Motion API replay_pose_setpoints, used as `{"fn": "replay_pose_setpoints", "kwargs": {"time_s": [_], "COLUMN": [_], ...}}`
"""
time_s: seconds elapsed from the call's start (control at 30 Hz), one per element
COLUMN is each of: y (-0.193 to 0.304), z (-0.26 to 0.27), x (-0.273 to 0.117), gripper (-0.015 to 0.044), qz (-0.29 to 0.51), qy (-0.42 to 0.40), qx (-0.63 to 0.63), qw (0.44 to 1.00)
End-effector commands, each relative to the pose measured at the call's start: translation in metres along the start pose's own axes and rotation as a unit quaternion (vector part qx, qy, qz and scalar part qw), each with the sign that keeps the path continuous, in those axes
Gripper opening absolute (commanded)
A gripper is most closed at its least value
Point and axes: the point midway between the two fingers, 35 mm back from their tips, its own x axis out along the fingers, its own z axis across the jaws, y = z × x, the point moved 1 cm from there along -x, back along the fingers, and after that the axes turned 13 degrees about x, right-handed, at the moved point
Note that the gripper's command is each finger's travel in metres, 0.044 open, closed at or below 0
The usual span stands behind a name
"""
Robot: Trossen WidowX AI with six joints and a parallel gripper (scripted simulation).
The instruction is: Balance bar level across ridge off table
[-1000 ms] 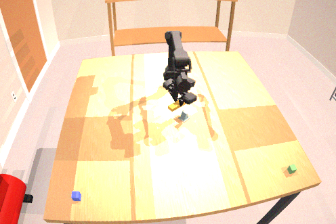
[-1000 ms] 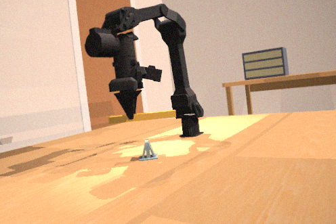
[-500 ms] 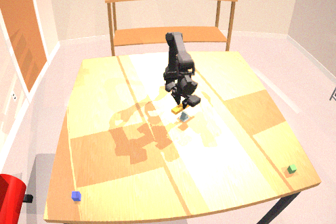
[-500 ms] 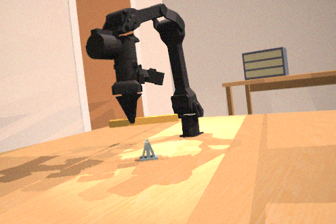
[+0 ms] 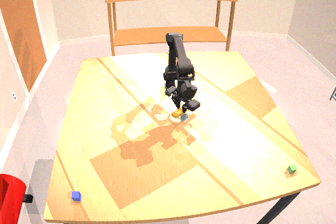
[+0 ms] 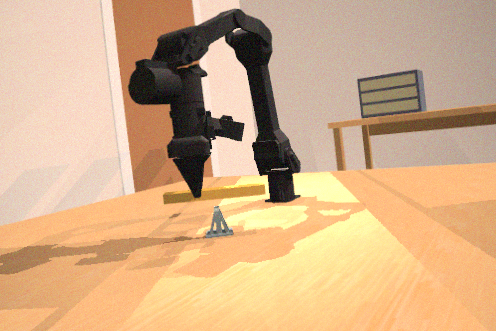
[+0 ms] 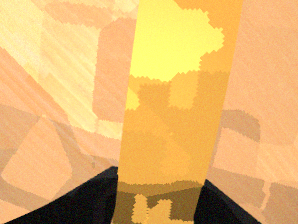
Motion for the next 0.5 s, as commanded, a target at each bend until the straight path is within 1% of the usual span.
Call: {"fn": "replay_pose_setpoints", "kwargs": {"time_s": [0.0,0.47], "y": [-0.0002,-0.0003], "z": [0.0005,0.0005], "x": [0.0078,0.0093], "gripper": [0.0000,0.0000], "qz": [0.000,0.000], "qy": [-0.001,-0.001], "qx": [-0.001,-0.001], "qw": [1.000,1.000]}}
